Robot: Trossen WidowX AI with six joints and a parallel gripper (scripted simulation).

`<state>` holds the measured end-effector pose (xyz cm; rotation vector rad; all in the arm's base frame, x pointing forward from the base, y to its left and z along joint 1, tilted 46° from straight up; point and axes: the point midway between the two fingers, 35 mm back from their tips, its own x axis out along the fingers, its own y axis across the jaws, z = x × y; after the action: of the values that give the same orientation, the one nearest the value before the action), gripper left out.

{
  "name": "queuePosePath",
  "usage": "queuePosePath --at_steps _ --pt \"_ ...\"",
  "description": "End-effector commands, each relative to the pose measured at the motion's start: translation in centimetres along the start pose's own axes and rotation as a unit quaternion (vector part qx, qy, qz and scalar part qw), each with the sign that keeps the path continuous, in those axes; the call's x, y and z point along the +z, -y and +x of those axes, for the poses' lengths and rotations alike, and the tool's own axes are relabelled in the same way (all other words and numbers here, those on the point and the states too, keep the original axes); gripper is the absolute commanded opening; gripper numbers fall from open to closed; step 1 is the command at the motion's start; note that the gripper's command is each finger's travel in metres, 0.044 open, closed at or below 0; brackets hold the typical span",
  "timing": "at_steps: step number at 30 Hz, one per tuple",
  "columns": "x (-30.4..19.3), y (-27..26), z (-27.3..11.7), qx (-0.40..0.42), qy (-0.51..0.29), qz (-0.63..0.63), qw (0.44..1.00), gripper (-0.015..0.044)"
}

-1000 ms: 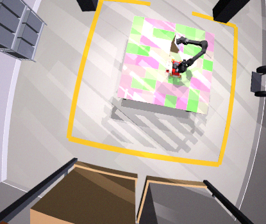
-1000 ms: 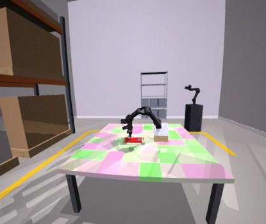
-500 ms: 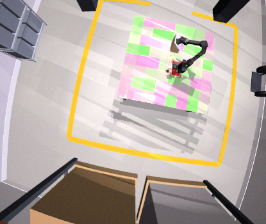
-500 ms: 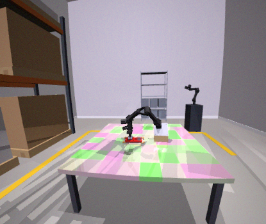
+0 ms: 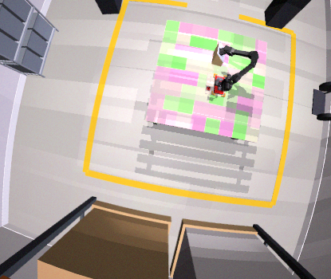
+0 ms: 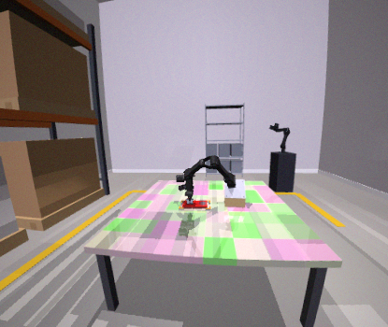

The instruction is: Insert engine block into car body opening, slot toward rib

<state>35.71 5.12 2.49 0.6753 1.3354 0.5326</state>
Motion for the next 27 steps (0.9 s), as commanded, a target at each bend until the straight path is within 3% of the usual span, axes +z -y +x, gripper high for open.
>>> queuePosePath --at_steps 1,27 --pt "-0.01 -0.06 0.12 0.002 0.000 0.001 1.000 0.0159" --pt "-0.01 -0.07 0.92 0.002 0.000 0.002 1.000 0.0159"
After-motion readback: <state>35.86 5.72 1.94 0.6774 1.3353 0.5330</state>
